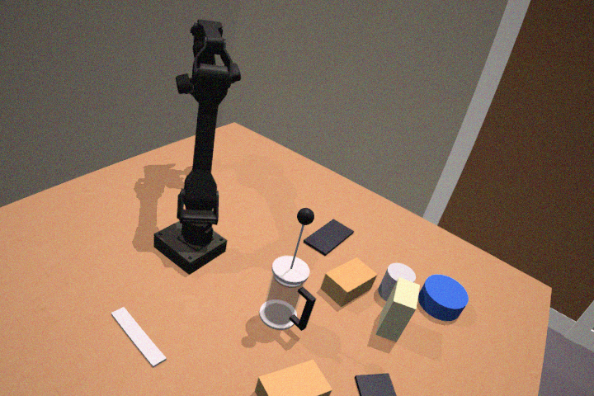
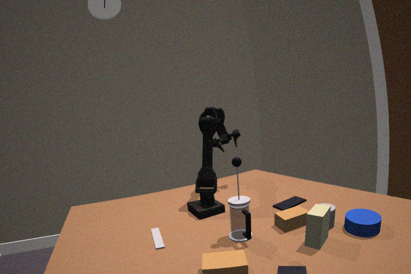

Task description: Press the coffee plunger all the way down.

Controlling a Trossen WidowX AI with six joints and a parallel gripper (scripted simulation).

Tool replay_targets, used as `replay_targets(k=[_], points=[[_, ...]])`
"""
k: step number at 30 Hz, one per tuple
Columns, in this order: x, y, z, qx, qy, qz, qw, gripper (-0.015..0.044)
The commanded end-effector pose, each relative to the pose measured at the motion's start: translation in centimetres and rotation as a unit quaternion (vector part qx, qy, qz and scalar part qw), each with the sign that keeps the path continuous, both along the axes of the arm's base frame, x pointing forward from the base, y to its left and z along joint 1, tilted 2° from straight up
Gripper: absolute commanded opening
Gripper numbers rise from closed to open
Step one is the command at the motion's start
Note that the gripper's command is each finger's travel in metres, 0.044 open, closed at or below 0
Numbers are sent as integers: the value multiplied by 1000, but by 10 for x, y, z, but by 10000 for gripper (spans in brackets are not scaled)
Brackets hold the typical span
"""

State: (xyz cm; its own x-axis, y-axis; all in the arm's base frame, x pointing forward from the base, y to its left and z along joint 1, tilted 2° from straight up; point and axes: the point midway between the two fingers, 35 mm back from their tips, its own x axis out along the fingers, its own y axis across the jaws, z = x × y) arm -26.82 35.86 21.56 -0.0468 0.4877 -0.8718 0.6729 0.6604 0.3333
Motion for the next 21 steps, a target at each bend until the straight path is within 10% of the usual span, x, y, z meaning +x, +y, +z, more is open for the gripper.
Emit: replay_targets(k=[1,21], points=[[3,1,1,0,-1,0,1000,426],[248,31,59,51,-129,29,990,440]])
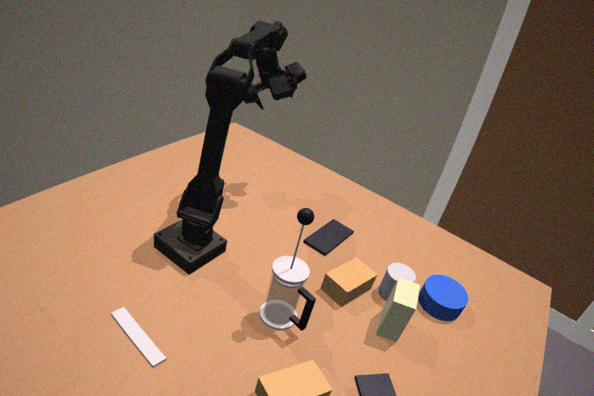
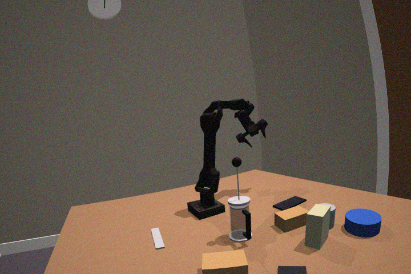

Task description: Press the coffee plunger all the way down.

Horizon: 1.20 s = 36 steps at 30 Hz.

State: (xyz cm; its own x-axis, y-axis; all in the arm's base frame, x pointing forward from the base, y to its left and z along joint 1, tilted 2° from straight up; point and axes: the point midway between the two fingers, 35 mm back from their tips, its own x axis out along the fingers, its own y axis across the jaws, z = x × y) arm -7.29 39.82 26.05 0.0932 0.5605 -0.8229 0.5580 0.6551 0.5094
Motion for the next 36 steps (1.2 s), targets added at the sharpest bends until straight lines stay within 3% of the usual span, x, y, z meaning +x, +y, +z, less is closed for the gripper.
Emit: replay_targets(k=[1,10,18,27,36], points=[[69,-12,17,11,-43,5,999,440],[198,-76,43,5,-156,8,988,440],[274,-165,60,-37,-271,9,962,440],[308,-278,72,-136,-388,8,911,440],[296,-378,75,-292,-464,15,836,440]])
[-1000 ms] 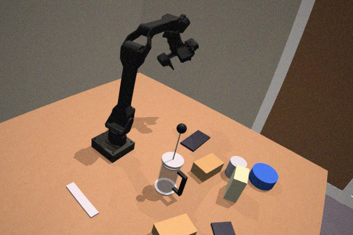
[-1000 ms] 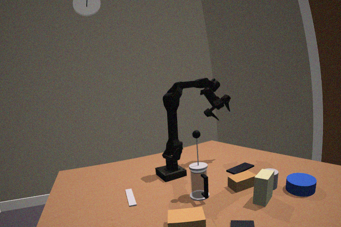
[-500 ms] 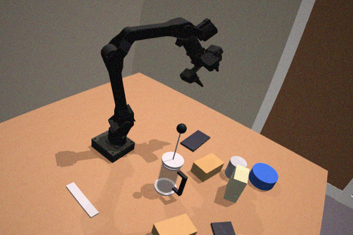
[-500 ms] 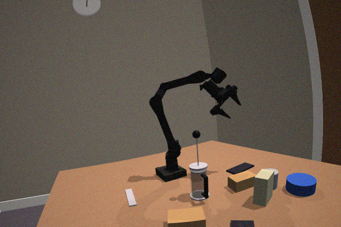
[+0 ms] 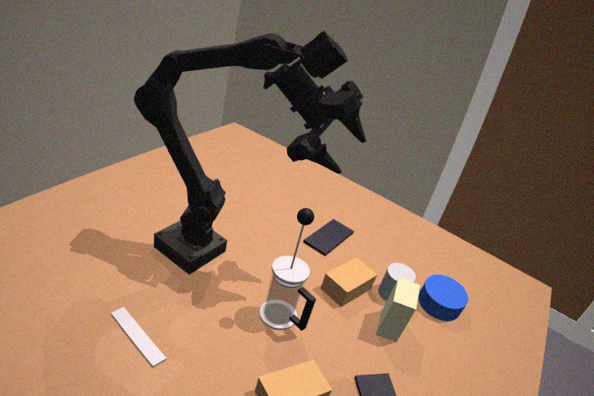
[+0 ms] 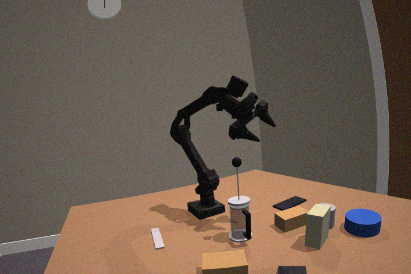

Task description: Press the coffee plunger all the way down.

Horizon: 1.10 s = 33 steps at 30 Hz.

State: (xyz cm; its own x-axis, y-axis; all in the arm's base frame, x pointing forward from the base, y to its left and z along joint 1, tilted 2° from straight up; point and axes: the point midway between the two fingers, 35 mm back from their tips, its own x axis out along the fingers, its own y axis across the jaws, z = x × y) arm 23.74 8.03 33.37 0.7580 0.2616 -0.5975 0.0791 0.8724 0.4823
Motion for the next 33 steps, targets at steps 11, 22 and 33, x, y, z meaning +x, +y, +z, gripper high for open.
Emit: replay_targets(k=[11,22,33], points=[[-45,-121,-5,-253,-94,-75,960,440],[-44,-121,-60,-253,-94,-75,960,440],[-32,-123,-66,-253,-94,-75,960,440]])
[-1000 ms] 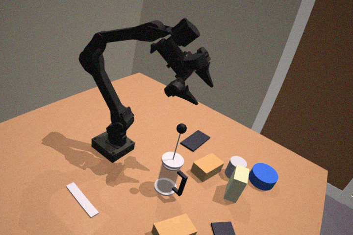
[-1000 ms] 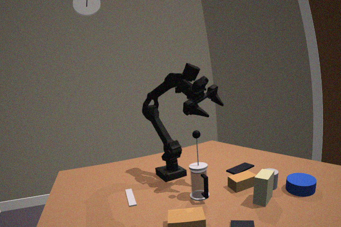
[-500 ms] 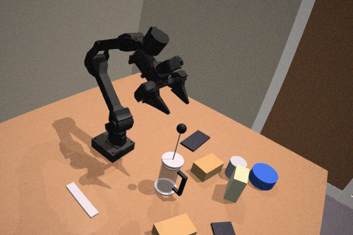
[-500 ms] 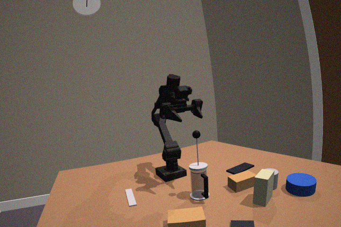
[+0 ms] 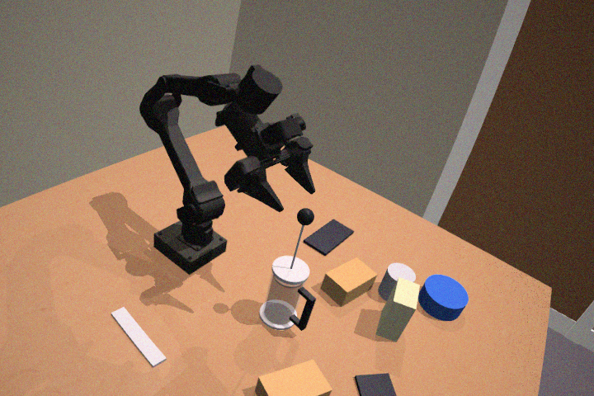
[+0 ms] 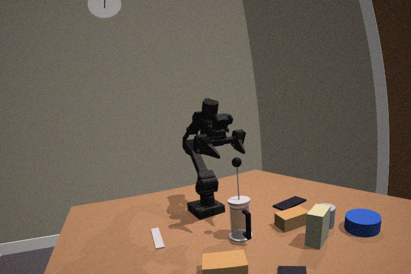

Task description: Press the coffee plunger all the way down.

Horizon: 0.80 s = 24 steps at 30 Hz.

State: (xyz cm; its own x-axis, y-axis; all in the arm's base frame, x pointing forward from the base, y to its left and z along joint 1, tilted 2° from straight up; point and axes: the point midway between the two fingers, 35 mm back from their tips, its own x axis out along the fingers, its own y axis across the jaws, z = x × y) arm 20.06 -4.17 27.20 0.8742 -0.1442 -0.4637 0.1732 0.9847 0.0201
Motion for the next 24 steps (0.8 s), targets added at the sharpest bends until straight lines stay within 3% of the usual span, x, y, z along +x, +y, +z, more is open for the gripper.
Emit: replay_targets(k=[1,18,24], points=[[7,-2,-5,0,2,-1,1000,440],[28,-4,-17,-1,1,-2,1000,440],[28,-4,-17,-1,1,-2,1000,282]])
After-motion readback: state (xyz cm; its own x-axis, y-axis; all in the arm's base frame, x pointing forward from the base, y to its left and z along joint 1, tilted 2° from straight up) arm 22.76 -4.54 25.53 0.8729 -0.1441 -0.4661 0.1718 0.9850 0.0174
